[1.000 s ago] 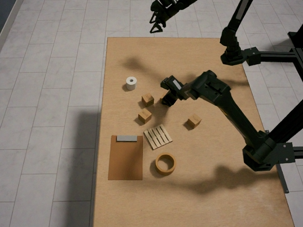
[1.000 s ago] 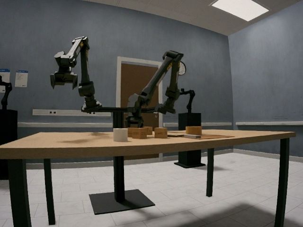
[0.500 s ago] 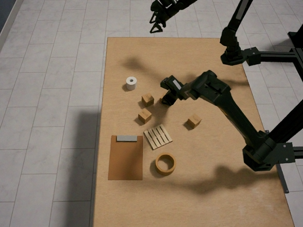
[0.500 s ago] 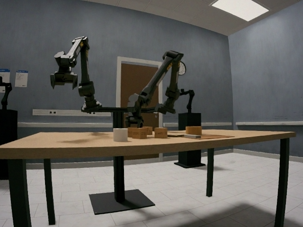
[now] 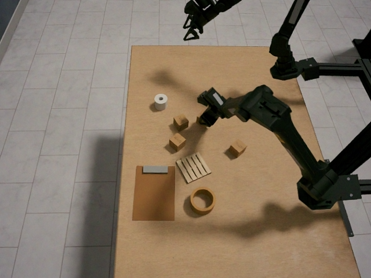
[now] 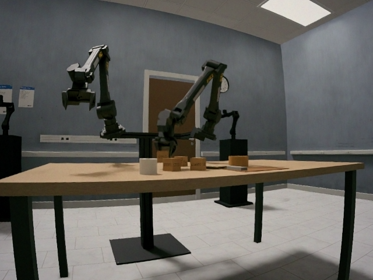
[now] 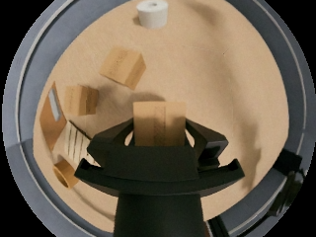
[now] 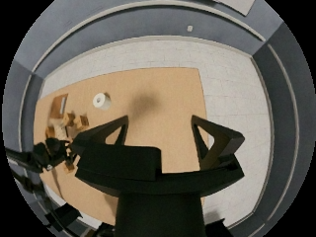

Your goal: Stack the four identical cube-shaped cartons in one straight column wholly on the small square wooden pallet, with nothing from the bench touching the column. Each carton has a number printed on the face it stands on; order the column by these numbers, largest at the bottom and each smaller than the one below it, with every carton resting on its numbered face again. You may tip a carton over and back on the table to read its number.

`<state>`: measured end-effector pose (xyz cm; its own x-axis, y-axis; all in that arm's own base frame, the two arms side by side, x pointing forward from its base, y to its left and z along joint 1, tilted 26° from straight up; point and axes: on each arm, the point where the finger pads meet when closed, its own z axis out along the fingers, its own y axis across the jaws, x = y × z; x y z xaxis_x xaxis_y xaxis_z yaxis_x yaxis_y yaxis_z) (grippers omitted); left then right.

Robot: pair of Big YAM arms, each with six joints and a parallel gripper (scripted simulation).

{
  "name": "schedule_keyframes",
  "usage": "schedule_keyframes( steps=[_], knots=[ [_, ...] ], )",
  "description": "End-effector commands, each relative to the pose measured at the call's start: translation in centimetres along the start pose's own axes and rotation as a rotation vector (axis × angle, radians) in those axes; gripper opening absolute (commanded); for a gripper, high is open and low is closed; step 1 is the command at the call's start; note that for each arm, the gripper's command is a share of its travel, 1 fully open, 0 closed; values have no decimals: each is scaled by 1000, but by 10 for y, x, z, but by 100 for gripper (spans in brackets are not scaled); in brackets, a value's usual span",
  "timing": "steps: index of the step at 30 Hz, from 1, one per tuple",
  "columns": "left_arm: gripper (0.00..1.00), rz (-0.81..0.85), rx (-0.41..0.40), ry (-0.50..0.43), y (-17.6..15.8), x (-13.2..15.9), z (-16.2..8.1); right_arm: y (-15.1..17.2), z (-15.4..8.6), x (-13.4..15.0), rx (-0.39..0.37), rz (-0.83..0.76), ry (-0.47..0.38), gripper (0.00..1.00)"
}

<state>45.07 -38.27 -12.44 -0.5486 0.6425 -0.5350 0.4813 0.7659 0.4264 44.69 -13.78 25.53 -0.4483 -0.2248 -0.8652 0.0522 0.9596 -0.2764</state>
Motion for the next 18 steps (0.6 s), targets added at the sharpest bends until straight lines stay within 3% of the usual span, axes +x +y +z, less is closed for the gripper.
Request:
schedule_keyframes(
  steps=[1,4,8,13,18],
  knots=[
    [50,-18,12,-18,-15,-10,-13,-3,0,-14,5,-14,-20,100],
    [50,5,11,-11,-23,0,-9,-3,0,-14,5,-14,-20,100],
    [50,-5,2,-5,-10,-3,-11,-3,0,-14,5,-14,-20,100],
    [50,-20,2,-11,9,-8,-45,-3,0,-14,5,-14,-20,100],
    [50,-18,1,-5,45,-13,-107,-3,0,-14,5,-14,-20,100]
  ],
)
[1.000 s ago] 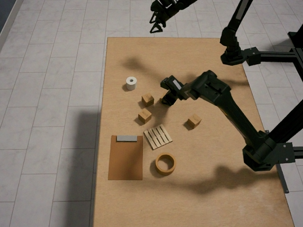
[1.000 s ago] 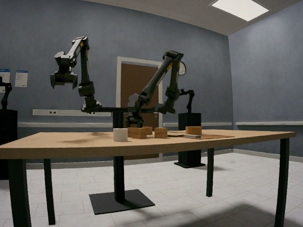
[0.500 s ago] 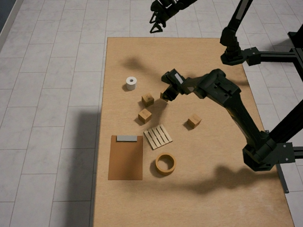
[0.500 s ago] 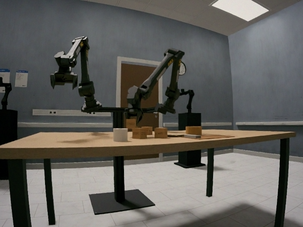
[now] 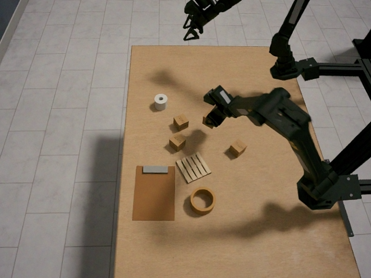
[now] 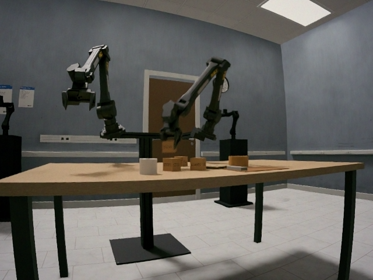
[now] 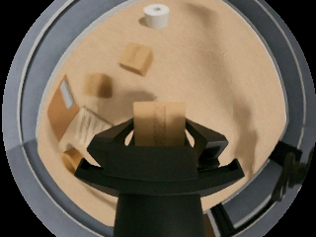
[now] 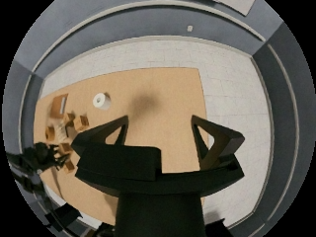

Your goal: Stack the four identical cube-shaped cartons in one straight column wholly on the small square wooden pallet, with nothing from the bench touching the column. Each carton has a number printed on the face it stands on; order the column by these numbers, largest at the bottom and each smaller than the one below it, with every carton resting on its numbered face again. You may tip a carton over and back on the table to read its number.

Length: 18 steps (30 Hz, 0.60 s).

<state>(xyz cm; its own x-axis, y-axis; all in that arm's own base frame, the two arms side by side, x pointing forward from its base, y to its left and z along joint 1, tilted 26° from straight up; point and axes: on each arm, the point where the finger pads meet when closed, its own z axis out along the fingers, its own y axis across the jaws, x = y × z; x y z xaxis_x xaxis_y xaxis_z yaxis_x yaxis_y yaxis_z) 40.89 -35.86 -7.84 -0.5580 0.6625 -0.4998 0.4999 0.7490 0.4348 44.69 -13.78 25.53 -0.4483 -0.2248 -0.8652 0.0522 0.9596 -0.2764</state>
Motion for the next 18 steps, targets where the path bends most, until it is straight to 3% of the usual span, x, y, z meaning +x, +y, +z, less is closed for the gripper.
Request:
schedule_keyframes(
  steps=[1,4,6,12,14,18],
  knots=[
    [50,-43,-5,-37,37,-25,-62,-3,0,-14,5,-14,-20,100],
    [50,-43,-6,-36,64,-25,-110,-3,0,-14,5,-14,-20,100],
    [50,-43,-6,-36,64,-25,-110,-3,0,-14,5,-14,-20,100],
    [50,-32,4,-44,106,-25,-197,-3,0,-14,5,-14,-20,100],
    [50,-48,4,-72,121,-42,-225,-3,0,-14,5,-14,-20,100],
    [50,-49,5,-74,137,-42,-253,-3,0,-14,5,-14,-20,100]
  ],
)
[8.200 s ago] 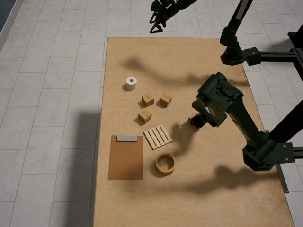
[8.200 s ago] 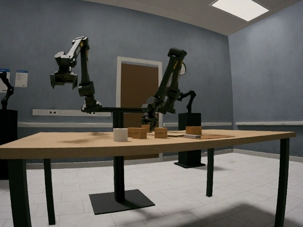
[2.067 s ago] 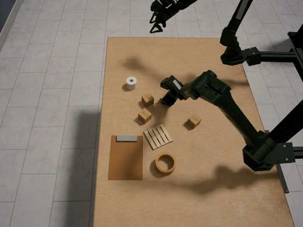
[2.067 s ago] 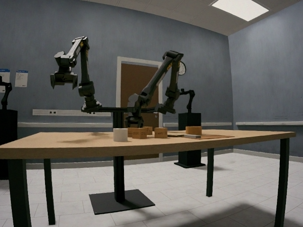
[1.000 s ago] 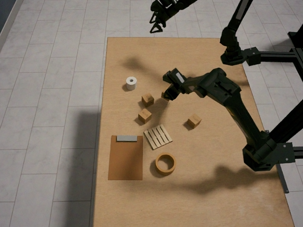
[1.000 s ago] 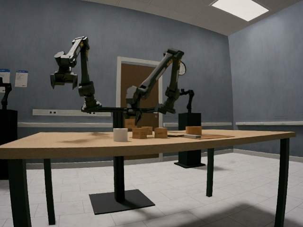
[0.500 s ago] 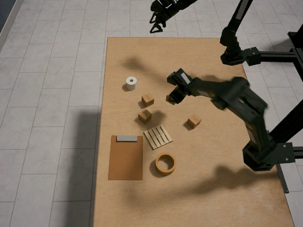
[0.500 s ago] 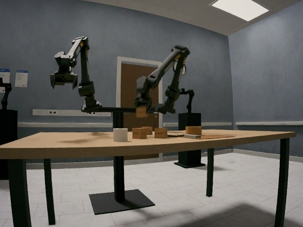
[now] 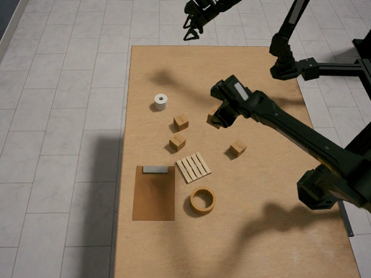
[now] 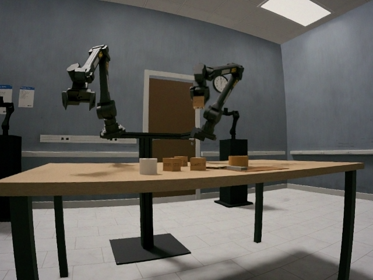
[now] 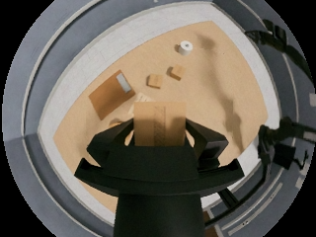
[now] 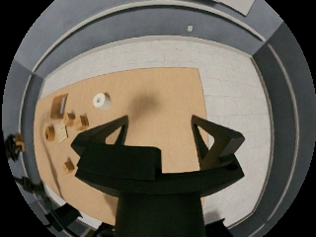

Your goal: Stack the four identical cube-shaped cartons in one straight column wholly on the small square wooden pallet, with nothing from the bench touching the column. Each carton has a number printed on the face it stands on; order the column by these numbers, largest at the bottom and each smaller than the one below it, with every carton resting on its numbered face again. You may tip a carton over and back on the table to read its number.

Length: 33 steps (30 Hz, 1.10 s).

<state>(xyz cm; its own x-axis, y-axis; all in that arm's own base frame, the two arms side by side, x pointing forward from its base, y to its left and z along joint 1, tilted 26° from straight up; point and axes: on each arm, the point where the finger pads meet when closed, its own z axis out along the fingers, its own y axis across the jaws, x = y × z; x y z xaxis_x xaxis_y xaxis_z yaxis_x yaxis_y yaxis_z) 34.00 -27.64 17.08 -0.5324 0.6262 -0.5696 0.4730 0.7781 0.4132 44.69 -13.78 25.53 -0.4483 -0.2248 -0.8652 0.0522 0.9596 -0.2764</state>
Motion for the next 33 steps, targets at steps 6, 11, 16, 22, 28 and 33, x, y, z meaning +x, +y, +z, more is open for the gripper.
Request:
schedule_keyframes(
  steps=[6,11,16,22,28,33],
  knots=[
    [50,-2,3,15,13,-11,-32,-3,0,-14,5,-14,-20,100],
    [50,-1,4,12,16,-13,-40,-3,0,-14,5,-14,-20,100],
    [50,-195,42,-45,33,-13,-38,-3,0,-14,5,-14,-20,100],
    [50,-392,183,-95,31,-5,-34,-3,0,-14,5,-14,-20,100],
    [50,-677,400,-187,31,-6,-35,-3,0,-14,5,-14,-20,100],
    [50,-878,555,-230,26,-3,-29,-3,0,-14,5,-14,-20,100]
  ],
)
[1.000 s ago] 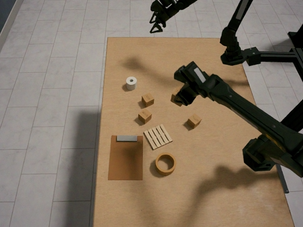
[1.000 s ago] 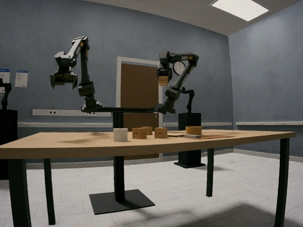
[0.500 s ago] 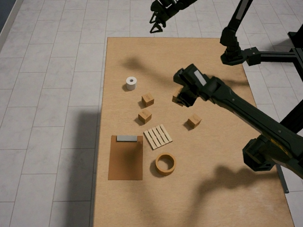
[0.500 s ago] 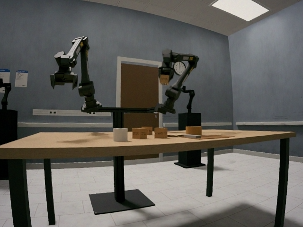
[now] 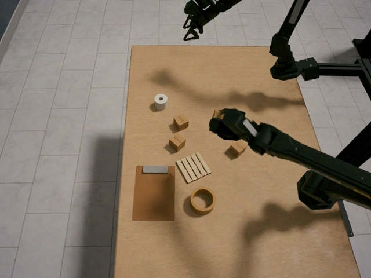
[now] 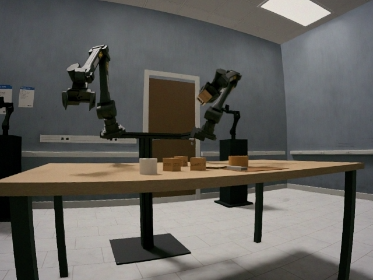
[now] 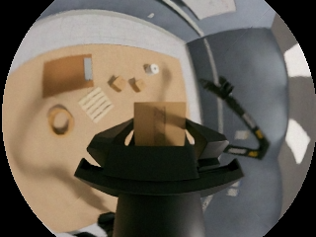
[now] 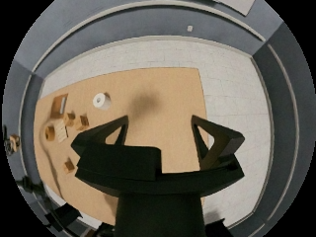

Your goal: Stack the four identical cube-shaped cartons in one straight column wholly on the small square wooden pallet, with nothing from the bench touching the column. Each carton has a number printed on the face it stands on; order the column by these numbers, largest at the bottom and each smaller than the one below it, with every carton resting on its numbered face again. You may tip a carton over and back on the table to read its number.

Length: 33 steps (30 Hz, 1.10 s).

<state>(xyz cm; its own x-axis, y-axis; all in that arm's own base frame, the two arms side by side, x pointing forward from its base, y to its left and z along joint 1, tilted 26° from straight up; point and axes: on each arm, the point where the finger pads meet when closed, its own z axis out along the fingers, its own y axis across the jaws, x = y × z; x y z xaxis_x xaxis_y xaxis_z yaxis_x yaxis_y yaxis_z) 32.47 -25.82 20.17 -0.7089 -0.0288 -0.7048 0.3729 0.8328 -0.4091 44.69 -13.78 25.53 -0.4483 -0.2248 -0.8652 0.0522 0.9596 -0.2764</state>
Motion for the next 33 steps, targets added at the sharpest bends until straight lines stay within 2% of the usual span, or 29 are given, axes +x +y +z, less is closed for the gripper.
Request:
schedule_keyframes(
  steps=[1,3,6,8,10,13,15,20,21,24,29,33],
  knots=[
    [50,-218,77,-80,4,-8,3,-3,0,-14,5,-14,-20,100],
    [50,-280,134,-99,4,-7,3,-3,0,-14,5,-14,-20,100],
    [50,-307,146,-89,7,-2,9,-3,0,-14,5,-14,-20,100],
    [50,-328,206,-106,-3,-2,4,-3,0,-14,5,-14,-20,100],
    [50,-368,222,-113,6,0,8,-3,0,-14,5,-14,-20,100],
    [50,-373,246,-125,5,0,7,-3,0,-14,5,-14,-20,100],
    [50,-335,277,-139,-7,-7,1,-3,0,-14,5,-14,-20,100],
    [50,-334,269,-132,-6,-6,2,-3,0,-14,5,-14,-20,100],
    [50,-327,306,-164,-22,-25,-6,-3,0,-14,5,-14,-20,100],
    [50,-335,285,-137,-20,-20,-3,-3,0,-14,5,-14,-20,100],
    [50,-336,286,-146,-19,-23,-2,23,19,-23,-53,133,-70,100],
    [50,-336,287,-146,-19,-23,-3,82,43,-42,-195,292,-153,100]
  ],
)
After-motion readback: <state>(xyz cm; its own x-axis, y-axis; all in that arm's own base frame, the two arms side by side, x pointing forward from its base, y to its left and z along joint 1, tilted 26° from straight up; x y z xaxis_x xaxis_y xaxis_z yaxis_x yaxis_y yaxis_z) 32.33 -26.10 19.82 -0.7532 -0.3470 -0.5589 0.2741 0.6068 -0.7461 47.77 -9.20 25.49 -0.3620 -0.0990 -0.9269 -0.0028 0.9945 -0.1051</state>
